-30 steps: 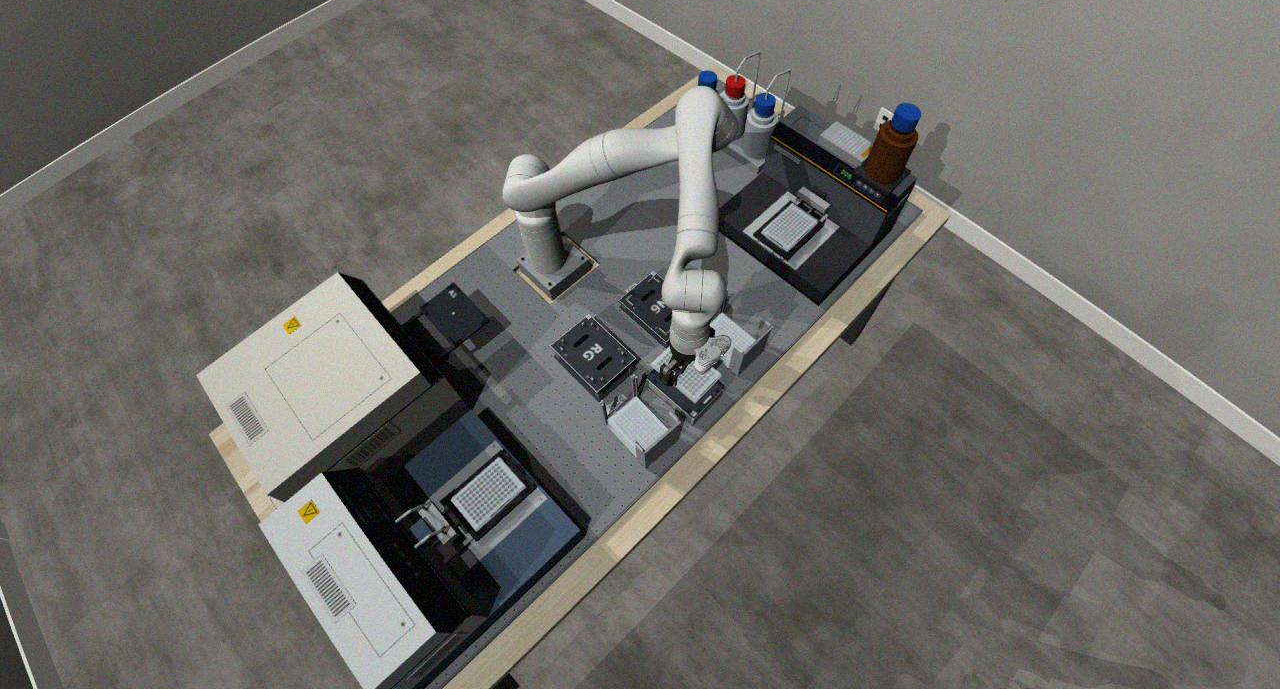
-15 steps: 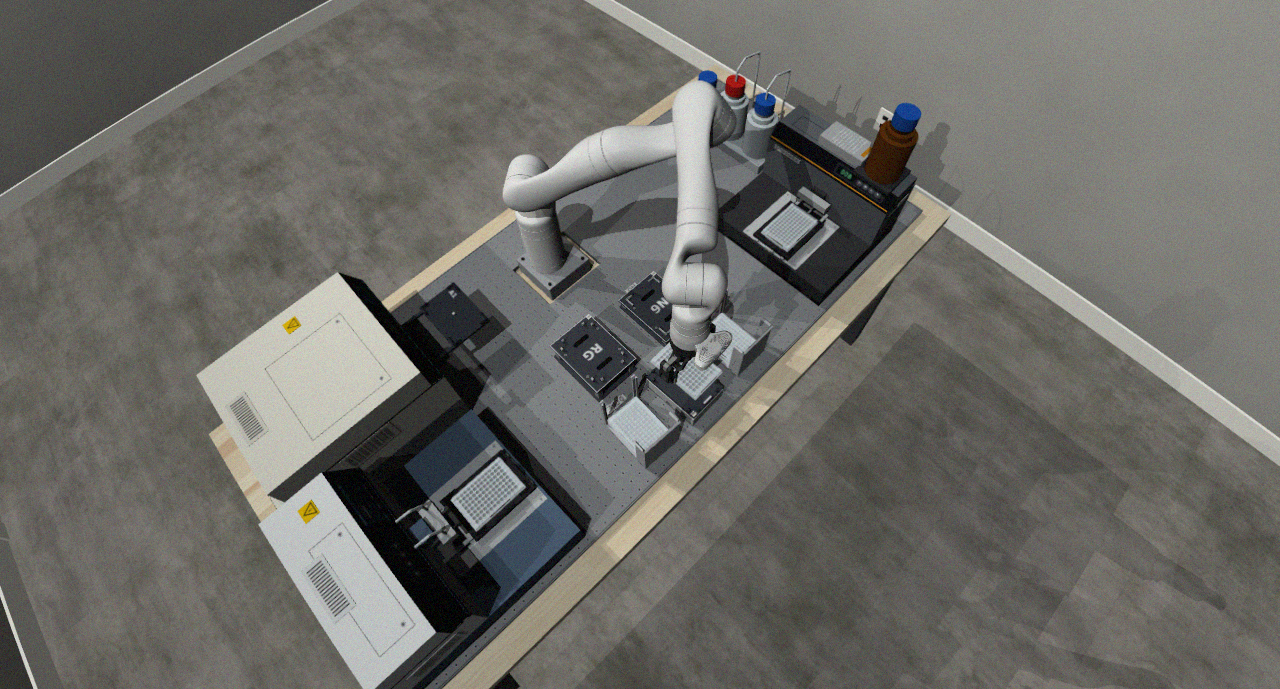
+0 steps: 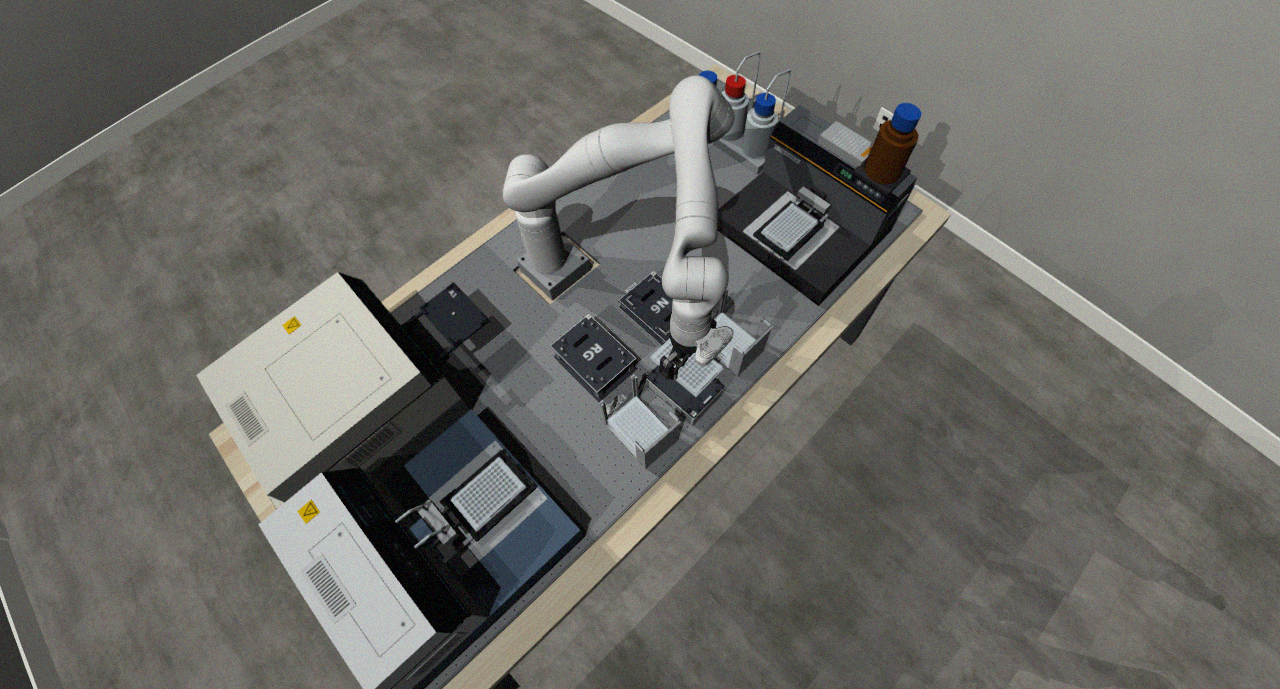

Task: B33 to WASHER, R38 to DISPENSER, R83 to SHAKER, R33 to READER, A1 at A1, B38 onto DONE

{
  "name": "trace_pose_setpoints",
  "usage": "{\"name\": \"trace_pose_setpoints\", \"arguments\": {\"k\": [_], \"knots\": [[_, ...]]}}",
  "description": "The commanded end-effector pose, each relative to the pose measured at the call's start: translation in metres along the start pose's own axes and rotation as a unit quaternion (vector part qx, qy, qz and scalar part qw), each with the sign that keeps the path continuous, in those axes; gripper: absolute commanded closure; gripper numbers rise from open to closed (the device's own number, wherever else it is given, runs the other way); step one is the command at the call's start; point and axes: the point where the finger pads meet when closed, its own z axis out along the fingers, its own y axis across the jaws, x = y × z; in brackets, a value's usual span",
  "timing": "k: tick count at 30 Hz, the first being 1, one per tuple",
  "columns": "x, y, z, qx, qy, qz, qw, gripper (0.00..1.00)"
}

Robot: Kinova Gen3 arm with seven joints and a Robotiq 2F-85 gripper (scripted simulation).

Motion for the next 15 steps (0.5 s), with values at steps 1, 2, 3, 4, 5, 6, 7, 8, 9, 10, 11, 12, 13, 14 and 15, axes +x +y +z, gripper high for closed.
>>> {"name": "trace_pose_setpoints", "arguments": {"k": [1, 2, 3, 4, 5, 6, 7, 8, 9, 10, 11, 12, 13, 14, 15], "knots": [[0.000, 0.000, -0.006, 0.000, 0.001, 0.000, 1.000, 0.06], [0.000, 0.000, -0.007, 0.000, 0.001, 0.000, 1.000, 0.06], [0.000, 0.000, -0.007, 0.000, 0.001, 0.000, 1.000, 0.06], [0.000, 0.000, -0.007, 0.000, 0.001, 0.000, 1.000, 0.06], [0.000, 0.000, -0.008, 0.000, 0.001, 0.000, 1.000, 0.06], [0.000, 0.000, -0.010, 0.000, 0.001, 0.000, 1.000, 0.06], [0.000, 0.000, -0.011, 0.000, 0.001, 0.000, 1.000, 0.06], [0.000, 0.000, -0.012, 0.000, 0.001, 0.000, 1.000, 0.06], [0.000, 0.000, -0.014, 0.000, 0.001, 0.000, 1.000, 0.06], [0.000, 0.000, -0.015, 0.000, 0.001, 0.000, 1.000, 0.06], [0.000, 0.000, -0.016, 0.000, 0.001, 0.000, 1.000, 0.06], [0.000, 0.000, -0.018, 0.000, 0.001, 0.000, 1.000, 0.06], [0.000, 0.000, -0.019, 0.000, 0.001, 0.000, 1.000, 0.06], [0.000, 0.000, -0.020, 0.000, 0.001, 0.000, 1.000, 0.06], [0.000, 0.000, -0.022, 0.000, 0.001, 0.000, 1.000, 0.06]]}}
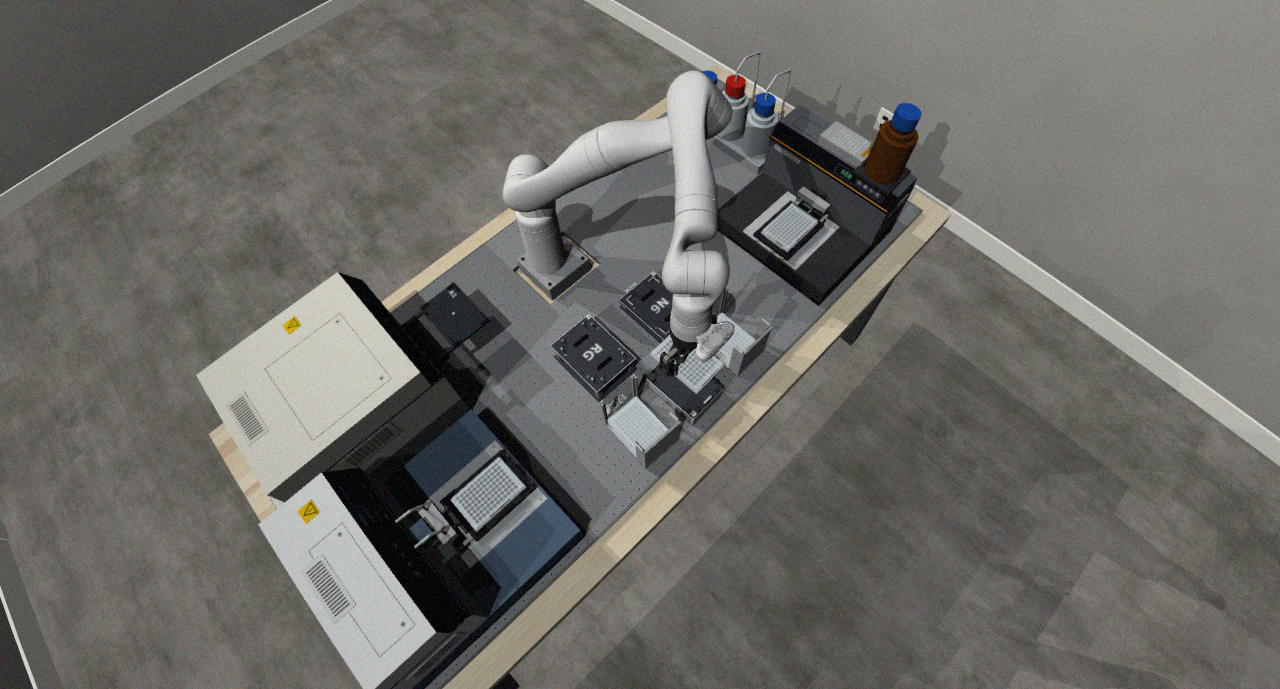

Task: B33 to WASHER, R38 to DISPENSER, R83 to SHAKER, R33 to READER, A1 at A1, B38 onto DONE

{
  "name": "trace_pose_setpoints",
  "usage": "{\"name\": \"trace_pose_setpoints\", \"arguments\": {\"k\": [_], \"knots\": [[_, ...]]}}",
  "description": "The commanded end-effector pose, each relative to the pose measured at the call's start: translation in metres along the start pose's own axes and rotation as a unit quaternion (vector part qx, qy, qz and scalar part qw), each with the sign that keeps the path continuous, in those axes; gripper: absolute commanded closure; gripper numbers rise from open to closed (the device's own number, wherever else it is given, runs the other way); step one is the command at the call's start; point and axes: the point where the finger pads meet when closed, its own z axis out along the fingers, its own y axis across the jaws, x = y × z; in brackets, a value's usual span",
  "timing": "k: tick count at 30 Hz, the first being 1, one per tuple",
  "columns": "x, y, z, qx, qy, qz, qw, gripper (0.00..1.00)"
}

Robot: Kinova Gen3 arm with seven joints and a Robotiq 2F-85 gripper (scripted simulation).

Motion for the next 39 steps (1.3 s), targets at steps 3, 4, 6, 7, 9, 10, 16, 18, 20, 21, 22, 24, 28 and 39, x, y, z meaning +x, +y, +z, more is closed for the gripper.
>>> {"name": "trace_pose_setpoints", "arguments": {"k": [3, 4, 6, 7, 9, 10, 16, 18, 20, 21, 22, 24, 28, 39], "knots": [[0.000, 0.000, -0.008, 0.000, 0.001, 0.000, 1.000, 0.06], [0.000, 0.000, -0.010, 0.000, 0.001, 0.000, 1.000, 0.06], [0.000, 0.000, -0.010, 0.000, 0.001, 0.000, 1.000, 0.06], [0.000, 0.000, -0.011, 0.000, 0.001, 0.000, 1.000, 0.06], [0.000, 0.000, -0.014, 0.000, 0.001, 0.000, 1.000, 0.06], [0.000, 0.000, -0.015, 0.000, 0.001, 0.000, 1.000, 0.06], [0.000, 0.000, -0.023, 0.000, 0.001, 0.000, 1.000, 0.06], [0.000, 0.000, -0.026, 0.000, 0.001, 0.000, 1.000, 0.06], [0.000, 0.000, -0.028, 0.000, 0.001, 0.000, 1.000, 0.06], [0.000, 0.000, -0.030, 0.000, 0.001, 0.000, 1.000, 0.06], [0.000, 0.000, -0.030, 0.000, 0.001, 0.000, 1.000, 0.06], [0.000, 0.000, -0.031, 0.000, 0.001, 0.000, 1.000, 0.06], [0.000, 0.000, -0.036, 0.000, 0.001, 0.000, 1.000, 0.06], [0.000, 0.000, -0.040, 0.000, 0.001, 0.000, 1.000, 0.06]]}}
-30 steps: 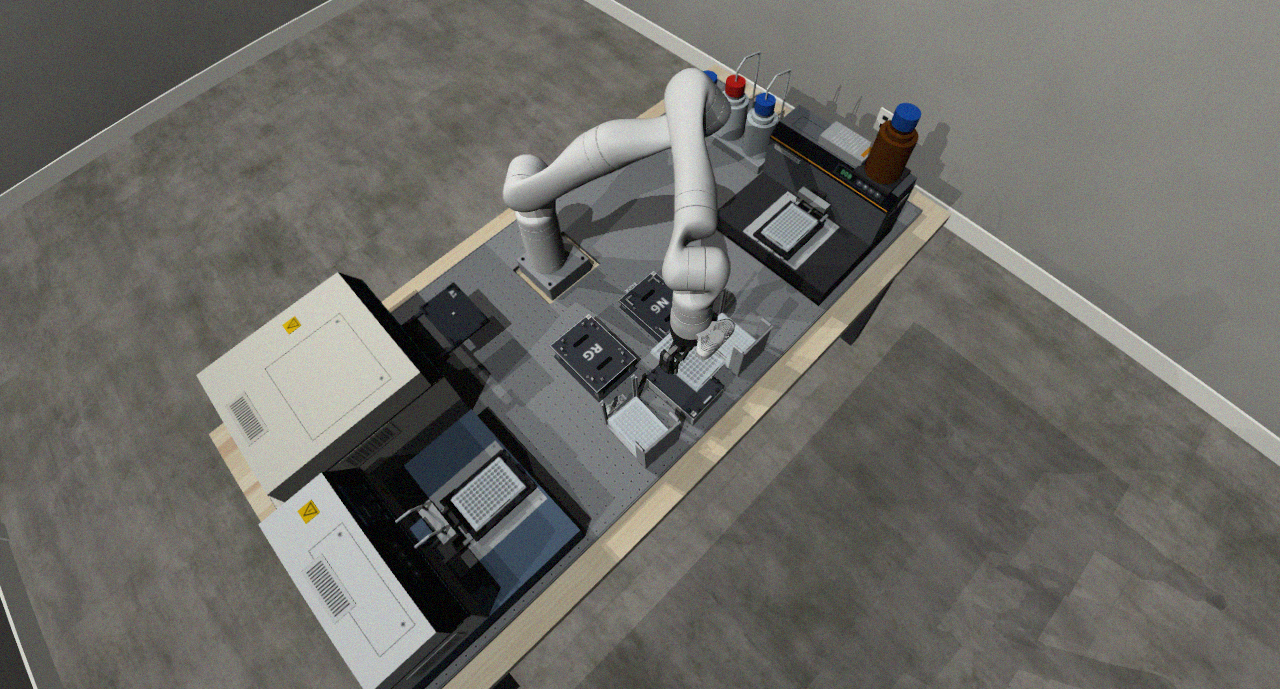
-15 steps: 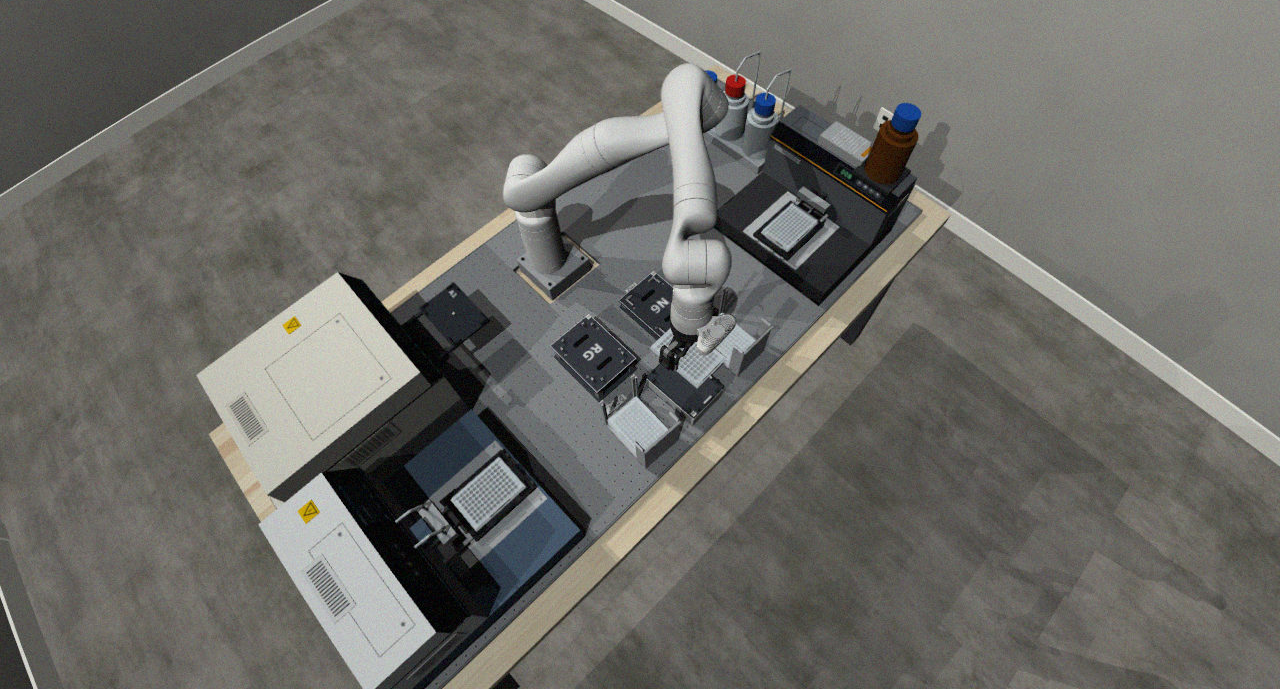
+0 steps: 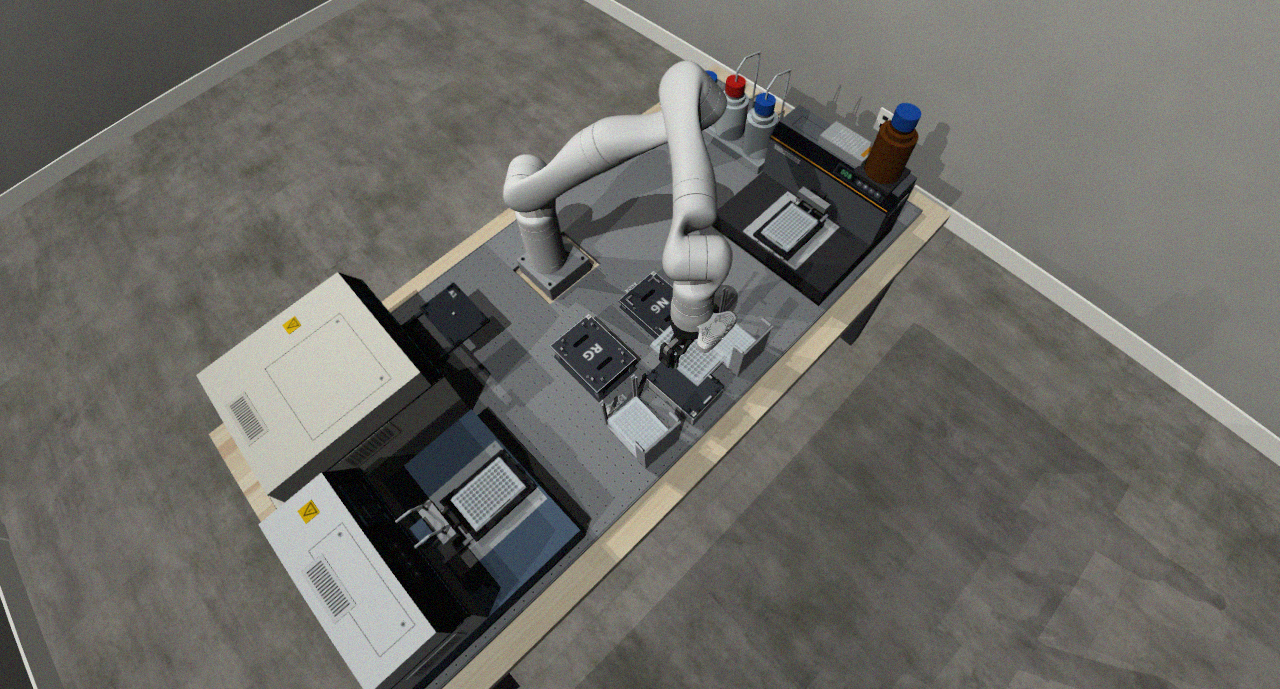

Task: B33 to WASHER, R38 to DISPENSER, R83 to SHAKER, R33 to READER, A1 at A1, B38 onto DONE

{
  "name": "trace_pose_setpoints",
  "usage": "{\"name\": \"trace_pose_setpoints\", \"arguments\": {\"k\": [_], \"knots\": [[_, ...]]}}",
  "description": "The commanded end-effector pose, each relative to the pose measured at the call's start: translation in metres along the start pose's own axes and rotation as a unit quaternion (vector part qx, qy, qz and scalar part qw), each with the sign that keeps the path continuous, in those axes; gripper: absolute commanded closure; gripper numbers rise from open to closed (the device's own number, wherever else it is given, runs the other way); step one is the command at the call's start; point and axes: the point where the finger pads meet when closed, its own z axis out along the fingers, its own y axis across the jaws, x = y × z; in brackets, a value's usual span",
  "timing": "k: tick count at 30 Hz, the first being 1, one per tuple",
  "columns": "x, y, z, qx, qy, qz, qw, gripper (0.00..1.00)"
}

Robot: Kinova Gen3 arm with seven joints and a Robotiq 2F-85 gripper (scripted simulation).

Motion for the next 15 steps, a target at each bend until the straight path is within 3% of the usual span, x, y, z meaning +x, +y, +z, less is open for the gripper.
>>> {"name": "trace_pose_setpoints", "arguments": {"k": [1, 15], "knots": [[0.000, 0.000, -0.001, 0.000, 0.001, 0.000, 1.000, 0.06], [-0.034, 0.025, -0.001, 0.000, 0.001, -0.076, 0.997, 0.06]]}}
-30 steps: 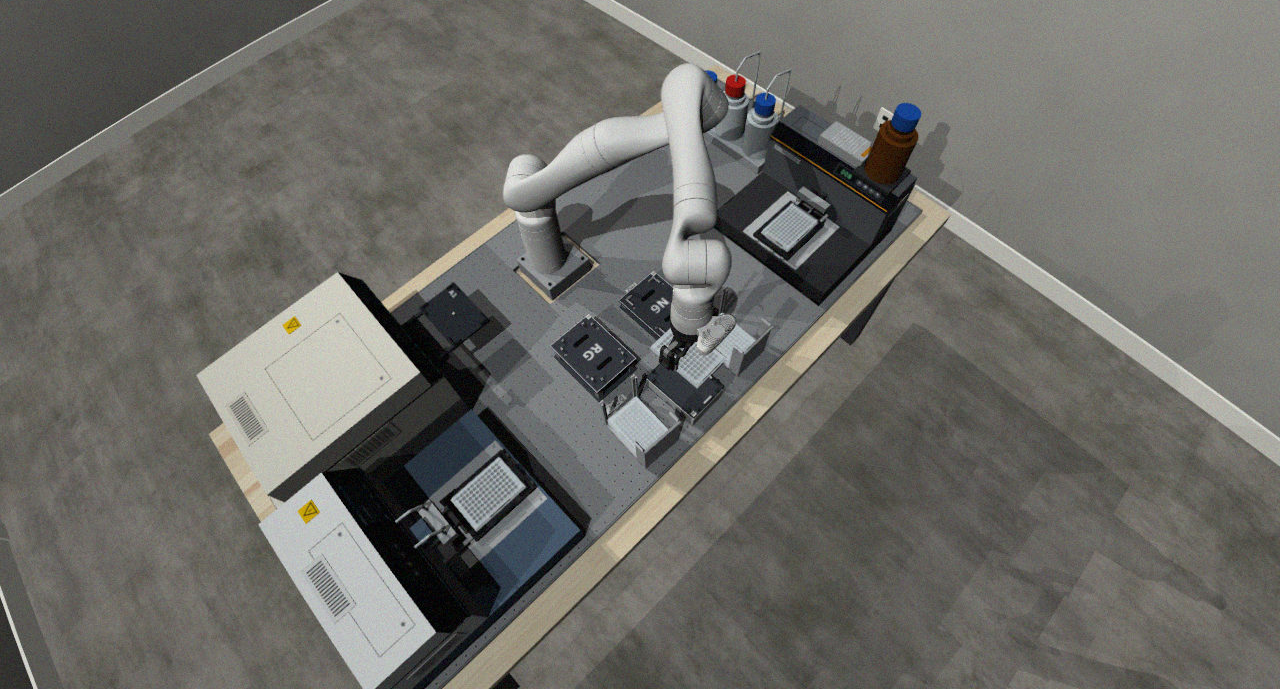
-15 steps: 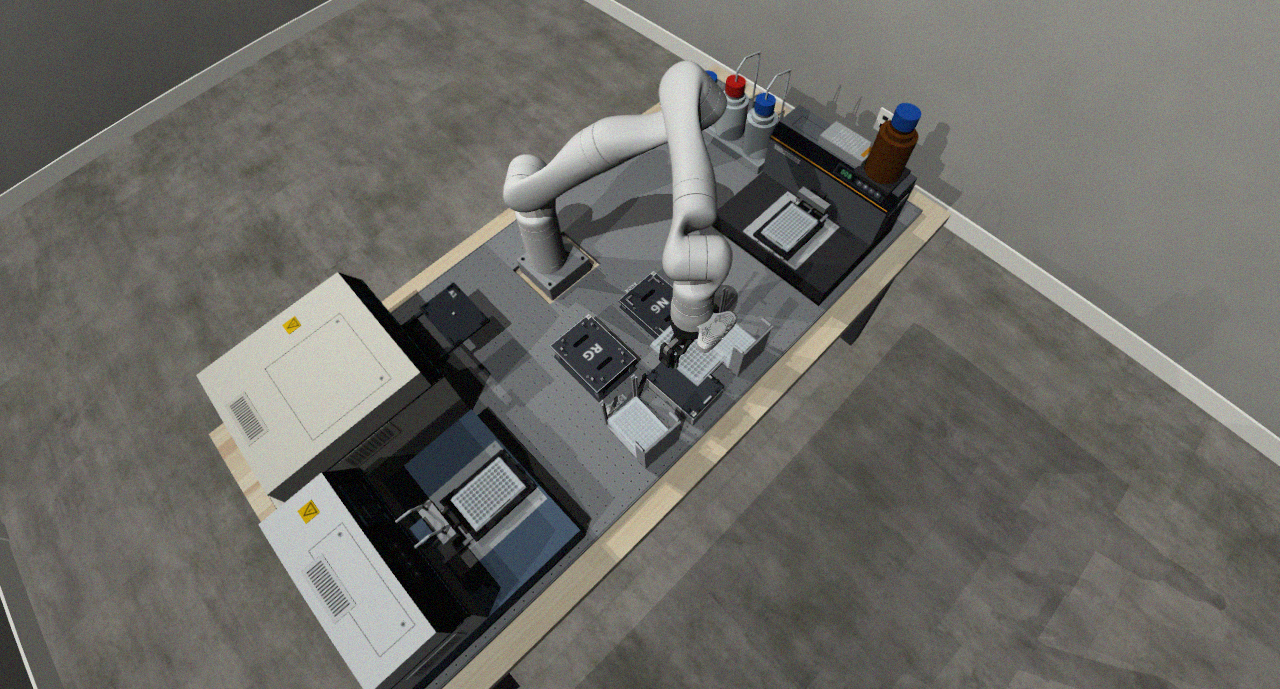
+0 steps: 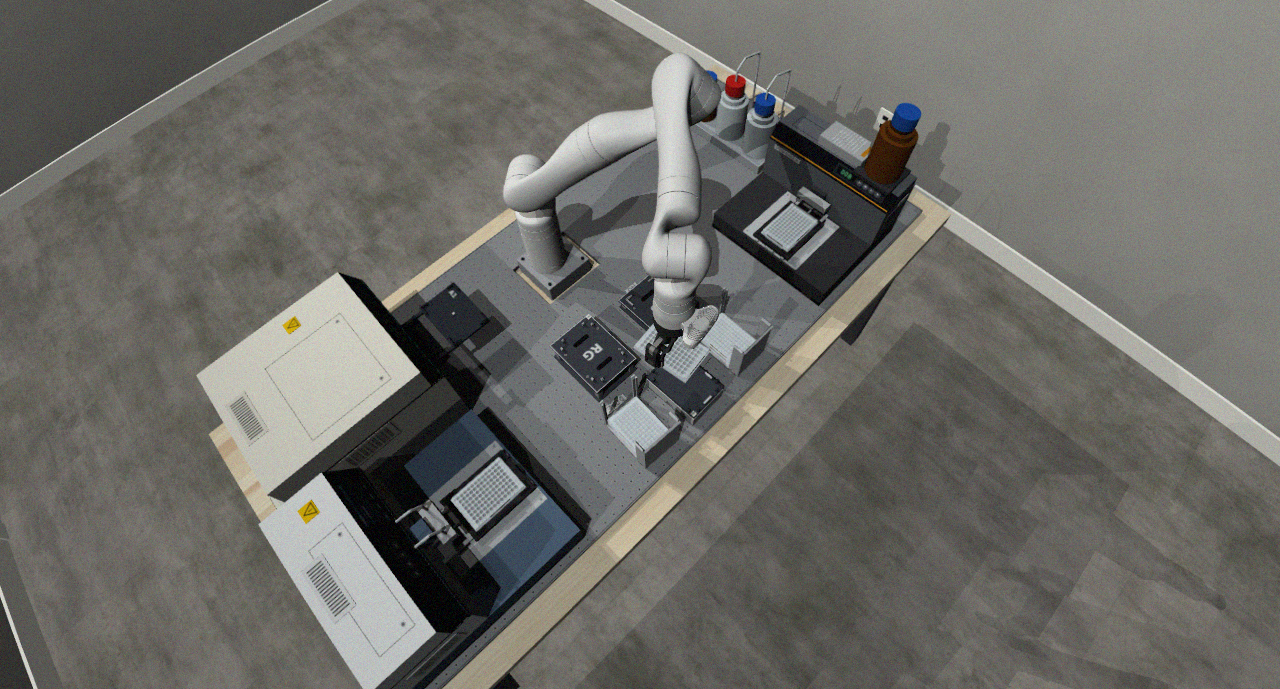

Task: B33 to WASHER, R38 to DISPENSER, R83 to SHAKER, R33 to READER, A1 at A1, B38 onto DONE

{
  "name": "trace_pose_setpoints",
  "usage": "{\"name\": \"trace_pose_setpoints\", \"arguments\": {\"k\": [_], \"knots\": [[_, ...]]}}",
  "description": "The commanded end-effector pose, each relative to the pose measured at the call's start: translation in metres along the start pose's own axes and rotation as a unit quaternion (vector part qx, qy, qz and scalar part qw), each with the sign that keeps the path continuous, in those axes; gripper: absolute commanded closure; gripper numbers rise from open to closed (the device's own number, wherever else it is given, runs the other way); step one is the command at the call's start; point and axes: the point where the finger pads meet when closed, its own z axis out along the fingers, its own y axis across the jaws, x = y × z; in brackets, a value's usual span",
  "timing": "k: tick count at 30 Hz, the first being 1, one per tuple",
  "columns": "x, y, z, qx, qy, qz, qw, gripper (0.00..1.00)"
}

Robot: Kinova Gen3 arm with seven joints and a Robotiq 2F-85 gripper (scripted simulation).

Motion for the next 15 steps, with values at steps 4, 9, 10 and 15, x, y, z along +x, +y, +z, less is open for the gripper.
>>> {"name": "trace_pose_setpoints", "arguments": {"k": [4, 9, 10, 15], "knots": [[-0.011, 0.007, -0.001, 0.000, 0.003, -0.031, 1.000, 0.06], [-0.026, 0.015, -0.001, 0.000, 0.003, -0.060, 0.998, 0.06], [-0.029, 0.017, -0.001, 0.000, 0.003, -0.066, 0.998, 0.06], [-0.043, 0.025, -0.001, 0.000, 0.003, -0.095, 0.995, 0.06]]}}
